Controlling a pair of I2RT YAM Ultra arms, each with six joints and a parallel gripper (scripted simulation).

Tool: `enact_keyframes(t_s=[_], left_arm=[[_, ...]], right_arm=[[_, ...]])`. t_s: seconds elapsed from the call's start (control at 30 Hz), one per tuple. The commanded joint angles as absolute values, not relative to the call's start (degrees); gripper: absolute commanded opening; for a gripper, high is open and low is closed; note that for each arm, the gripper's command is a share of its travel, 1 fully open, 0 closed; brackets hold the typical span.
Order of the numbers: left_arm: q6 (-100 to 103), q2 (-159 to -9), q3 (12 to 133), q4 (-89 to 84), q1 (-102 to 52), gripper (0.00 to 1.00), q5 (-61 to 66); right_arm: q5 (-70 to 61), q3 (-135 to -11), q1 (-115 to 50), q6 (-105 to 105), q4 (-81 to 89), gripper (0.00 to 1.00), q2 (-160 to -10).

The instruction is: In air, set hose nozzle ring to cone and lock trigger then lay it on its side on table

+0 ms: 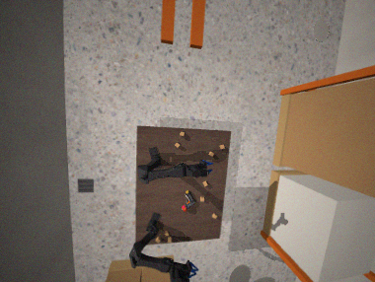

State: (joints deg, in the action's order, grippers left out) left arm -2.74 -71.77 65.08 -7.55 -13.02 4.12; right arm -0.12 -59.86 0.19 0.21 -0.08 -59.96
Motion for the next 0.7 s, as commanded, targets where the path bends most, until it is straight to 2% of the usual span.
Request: enact_keyframes(t_s=[0.0,0.67], left_arm=[[-1.4,-68.3,64.3,-4.3,-10.6,0.51,2.7],[1.0,-58.7,59.4,1.2,1.2,0.51,0.4]], right_arm=[[0.2,-62.7,-0.2,0.0,-1.2,0.37,-58.7],[0.2,-62.8,-0.6,0.0,-1.2,0.37,-58.6]])
